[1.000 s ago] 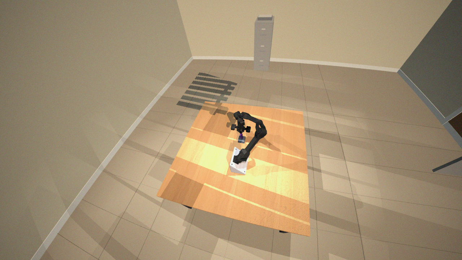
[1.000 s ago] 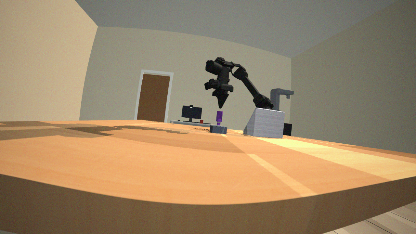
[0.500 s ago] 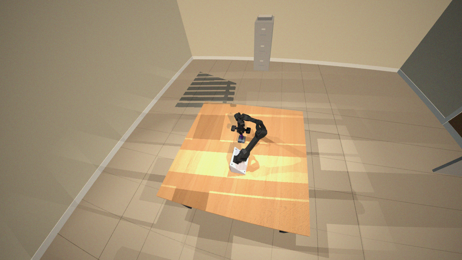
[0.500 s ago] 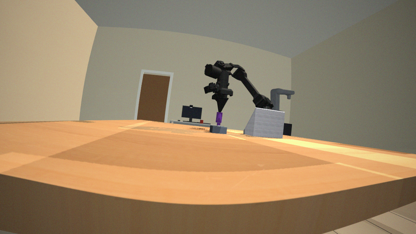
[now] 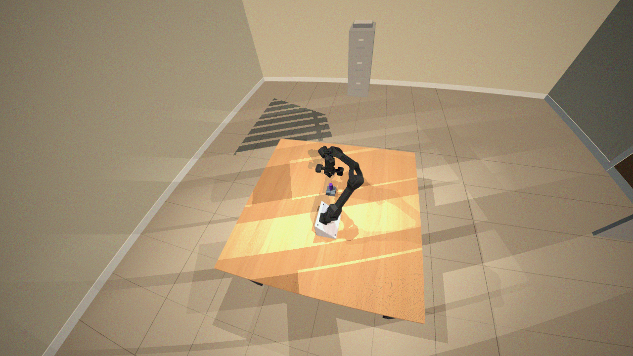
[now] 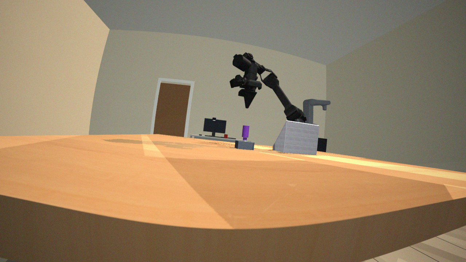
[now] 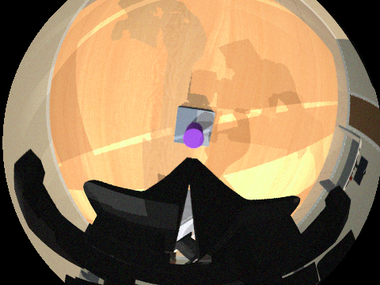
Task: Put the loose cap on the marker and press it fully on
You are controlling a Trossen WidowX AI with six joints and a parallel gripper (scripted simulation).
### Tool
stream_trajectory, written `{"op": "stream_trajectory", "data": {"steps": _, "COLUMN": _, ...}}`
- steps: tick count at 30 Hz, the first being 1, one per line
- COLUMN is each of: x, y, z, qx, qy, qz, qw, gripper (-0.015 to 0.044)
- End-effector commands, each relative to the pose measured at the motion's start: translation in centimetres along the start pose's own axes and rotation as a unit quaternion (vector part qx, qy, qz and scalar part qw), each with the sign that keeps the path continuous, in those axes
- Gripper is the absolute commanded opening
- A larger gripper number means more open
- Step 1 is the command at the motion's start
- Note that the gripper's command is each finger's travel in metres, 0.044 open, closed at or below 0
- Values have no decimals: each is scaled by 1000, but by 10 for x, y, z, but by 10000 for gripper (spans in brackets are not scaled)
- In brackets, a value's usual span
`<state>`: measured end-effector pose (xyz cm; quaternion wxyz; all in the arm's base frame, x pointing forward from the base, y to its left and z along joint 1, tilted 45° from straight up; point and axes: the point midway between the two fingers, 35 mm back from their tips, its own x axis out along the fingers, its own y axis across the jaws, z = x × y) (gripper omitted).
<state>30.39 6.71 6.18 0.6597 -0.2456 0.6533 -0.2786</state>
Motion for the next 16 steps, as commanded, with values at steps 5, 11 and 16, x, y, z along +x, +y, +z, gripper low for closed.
{"op": "stream_trajectory", "data": {"steps": 5, "x": -15, "y": -1, "z": -3, "qx": 1, "qy": 7, "qz": -1, "qw": 1000, "gripper": 53}}
{"op": "stream_trajectory", "data": {"steps": 11, "x": -15, "y": -1, "z": -3, "qx": 1, "qy": 7, "qz": -1, "qw": 1000, "gripper": 210}}
{"op": "stream_trajectory", "data": {"steps": 16, "x": -15, "y": -1, "z": -3, "qx": 1, "qy": 7, "qz": -1, "qw": 1000, "gripper": 341}}
